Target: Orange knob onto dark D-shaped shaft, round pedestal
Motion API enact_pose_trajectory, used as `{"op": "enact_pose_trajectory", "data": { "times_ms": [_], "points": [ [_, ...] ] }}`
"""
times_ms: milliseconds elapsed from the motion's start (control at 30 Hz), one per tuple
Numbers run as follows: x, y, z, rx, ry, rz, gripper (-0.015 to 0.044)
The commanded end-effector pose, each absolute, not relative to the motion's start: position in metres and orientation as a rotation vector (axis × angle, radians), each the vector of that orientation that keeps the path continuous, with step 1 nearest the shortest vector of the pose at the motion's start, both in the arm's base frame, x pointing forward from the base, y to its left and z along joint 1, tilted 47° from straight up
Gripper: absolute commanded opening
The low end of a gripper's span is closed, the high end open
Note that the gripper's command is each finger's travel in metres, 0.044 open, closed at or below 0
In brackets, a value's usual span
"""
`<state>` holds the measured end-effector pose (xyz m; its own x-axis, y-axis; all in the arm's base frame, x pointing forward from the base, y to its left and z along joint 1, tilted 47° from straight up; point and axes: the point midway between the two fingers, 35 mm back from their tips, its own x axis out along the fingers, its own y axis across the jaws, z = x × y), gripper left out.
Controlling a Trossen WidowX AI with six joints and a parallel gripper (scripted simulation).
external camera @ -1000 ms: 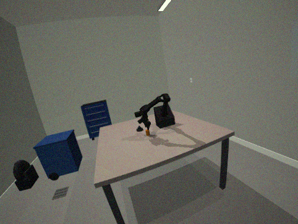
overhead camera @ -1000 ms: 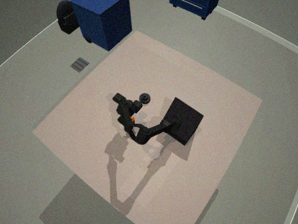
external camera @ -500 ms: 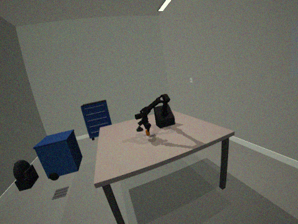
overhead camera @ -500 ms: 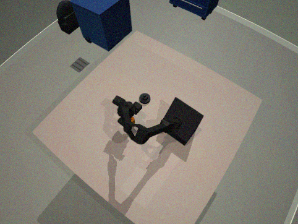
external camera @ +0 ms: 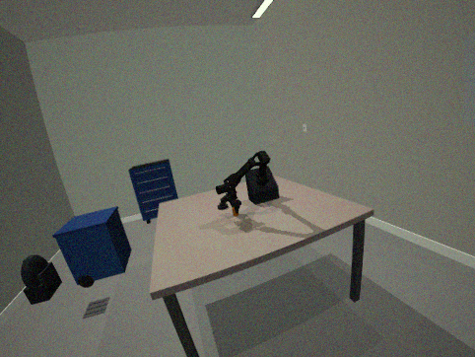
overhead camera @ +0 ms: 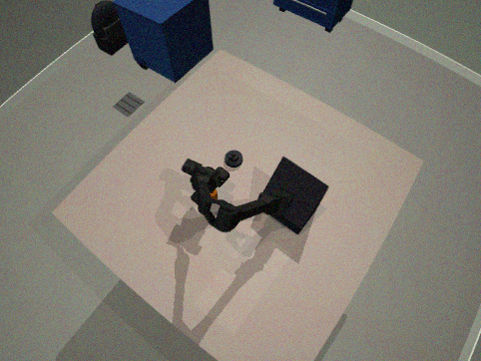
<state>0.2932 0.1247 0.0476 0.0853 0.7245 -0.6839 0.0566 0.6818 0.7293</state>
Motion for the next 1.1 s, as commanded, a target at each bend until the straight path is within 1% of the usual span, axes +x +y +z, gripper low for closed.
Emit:
{"op": "enact_pose_trajectory", "data": {
  "times_ms": [0, 367, 700, 900, 1067],
  "points": [
    [0.292, 0.129, 0.041, 0.702, 1.426, 0.557, 0.0440],
    [0.292, 0.141, 0.031, 0.706, 1.424, 0.560, 0.0440],
    [0.292, 0.141, 0.031, 0.706, 1.424, 0.560, 0.0177],
    [0.292, 0.141, 0.031, 0.706, 1.424, 0.560, 0.0138],
    [0.295, 0.129, 0.039, 0.700, 1.425, 0.554, 0.0006]
  ]
}}
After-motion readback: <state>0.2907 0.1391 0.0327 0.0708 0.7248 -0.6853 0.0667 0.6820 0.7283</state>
